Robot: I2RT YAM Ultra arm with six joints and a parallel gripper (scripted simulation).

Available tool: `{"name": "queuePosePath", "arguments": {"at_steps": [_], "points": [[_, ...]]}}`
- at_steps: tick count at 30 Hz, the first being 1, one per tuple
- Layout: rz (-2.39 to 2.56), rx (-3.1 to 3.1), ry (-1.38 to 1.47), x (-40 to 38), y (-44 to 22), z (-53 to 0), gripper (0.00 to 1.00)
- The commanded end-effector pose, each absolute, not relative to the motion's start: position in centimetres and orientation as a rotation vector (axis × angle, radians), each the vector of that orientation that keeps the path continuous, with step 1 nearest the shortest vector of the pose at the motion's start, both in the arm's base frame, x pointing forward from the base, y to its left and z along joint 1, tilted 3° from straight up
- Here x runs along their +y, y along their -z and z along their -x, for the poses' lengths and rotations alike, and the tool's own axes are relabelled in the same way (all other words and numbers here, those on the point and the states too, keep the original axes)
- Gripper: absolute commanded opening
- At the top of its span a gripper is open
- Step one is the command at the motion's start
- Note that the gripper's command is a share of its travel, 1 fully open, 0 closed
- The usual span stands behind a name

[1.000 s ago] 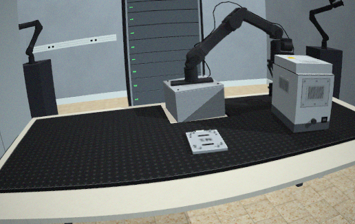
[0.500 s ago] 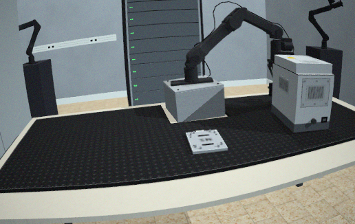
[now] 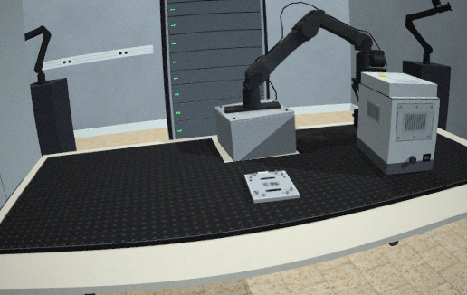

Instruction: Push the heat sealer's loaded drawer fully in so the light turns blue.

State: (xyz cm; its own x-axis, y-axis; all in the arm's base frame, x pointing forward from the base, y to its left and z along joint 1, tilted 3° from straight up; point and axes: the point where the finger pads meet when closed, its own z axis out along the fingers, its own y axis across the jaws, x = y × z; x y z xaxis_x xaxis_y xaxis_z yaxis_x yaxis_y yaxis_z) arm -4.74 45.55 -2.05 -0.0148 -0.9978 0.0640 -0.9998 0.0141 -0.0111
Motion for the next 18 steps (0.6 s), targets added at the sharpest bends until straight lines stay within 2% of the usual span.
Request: {"name": "queuePosePath", "arguments": {"at_steps": [1, 18], "points": [[-2.205, -2.243, -0.019, 46.73, -0.42, 4.85, 0.45], [-2.216, -2.255, 0.013, 47.38, -0.1, 4.91, 0.45]]}}
